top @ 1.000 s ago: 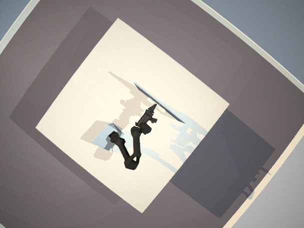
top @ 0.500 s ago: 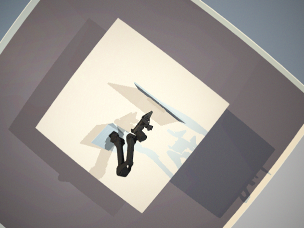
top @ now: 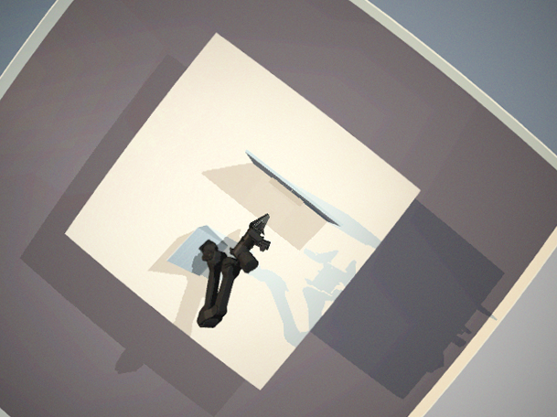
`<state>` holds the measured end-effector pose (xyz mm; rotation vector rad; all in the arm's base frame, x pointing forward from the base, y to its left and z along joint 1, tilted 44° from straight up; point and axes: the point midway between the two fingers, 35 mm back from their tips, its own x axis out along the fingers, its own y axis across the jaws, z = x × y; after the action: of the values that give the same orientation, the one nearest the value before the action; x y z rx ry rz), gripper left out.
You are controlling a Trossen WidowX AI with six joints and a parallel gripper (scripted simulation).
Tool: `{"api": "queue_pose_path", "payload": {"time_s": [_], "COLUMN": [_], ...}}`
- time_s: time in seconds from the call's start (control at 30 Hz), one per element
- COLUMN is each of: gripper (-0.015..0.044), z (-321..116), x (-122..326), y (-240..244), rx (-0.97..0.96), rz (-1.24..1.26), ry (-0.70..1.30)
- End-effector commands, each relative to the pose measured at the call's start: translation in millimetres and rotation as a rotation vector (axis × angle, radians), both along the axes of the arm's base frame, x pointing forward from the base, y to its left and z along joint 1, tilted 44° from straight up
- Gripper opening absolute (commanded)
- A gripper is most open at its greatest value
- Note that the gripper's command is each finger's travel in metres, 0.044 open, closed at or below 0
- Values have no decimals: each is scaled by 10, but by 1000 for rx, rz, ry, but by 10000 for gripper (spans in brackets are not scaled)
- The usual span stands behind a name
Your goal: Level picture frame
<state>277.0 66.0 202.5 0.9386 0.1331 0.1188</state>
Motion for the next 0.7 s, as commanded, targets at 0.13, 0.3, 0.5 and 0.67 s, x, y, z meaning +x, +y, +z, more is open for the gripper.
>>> {"api": "queue_pose_path", "payload": {"time_s": [0.13,0.3,0.5,0.67], "gripper": [260,260,260,260], "z": [163,176,176,176], "x": [-455,-675,-675,-675], "y": [-9,-63,-63,-63], "rx": [10,12,12,12], "rz": [-5,-5,-5,-5], "ry": [4,6,6,6]}}
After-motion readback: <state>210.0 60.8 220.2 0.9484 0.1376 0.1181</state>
